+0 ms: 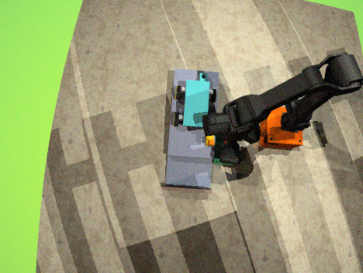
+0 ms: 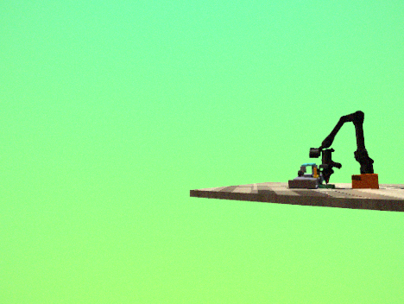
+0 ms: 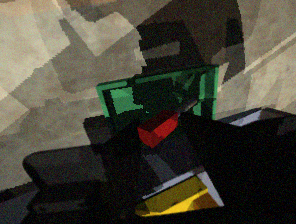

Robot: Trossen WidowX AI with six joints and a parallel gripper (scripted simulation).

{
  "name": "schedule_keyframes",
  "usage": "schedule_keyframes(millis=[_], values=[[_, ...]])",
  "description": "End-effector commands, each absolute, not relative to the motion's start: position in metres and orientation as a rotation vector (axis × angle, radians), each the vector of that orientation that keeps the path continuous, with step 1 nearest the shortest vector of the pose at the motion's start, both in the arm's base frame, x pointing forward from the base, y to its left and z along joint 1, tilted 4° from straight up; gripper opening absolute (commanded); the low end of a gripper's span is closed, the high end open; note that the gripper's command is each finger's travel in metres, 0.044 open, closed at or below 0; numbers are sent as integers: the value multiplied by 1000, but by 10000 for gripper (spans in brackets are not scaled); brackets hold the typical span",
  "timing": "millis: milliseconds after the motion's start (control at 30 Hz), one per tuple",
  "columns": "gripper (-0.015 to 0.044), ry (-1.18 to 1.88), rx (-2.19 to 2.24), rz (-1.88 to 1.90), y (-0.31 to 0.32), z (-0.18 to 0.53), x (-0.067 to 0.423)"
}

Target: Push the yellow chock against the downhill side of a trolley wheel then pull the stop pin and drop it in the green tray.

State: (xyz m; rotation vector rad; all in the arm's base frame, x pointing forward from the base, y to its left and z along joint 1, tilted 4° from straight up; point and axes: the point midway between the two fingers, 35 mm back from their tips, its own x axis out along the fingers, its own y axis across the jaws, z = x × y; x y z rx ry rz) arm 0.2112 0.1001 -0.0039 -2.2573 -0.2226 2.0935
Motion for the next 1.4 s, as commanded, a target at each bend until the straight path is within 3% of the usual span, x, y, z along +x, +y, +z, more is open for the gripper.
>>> schedule_keyframes(millis=[0,200,400,800,933,1367], values=[[190,-229,-2251,2101,99,-7,210],[190,-229,-2251,2102,98,-9,210],[340,-223,-2257,2093,98,-7,211],[340,-229,-2251,2101,97,18,206],[440,-229,-2251,2101,98,29,206],[440,-230,-2251,2101,100,72,203]])
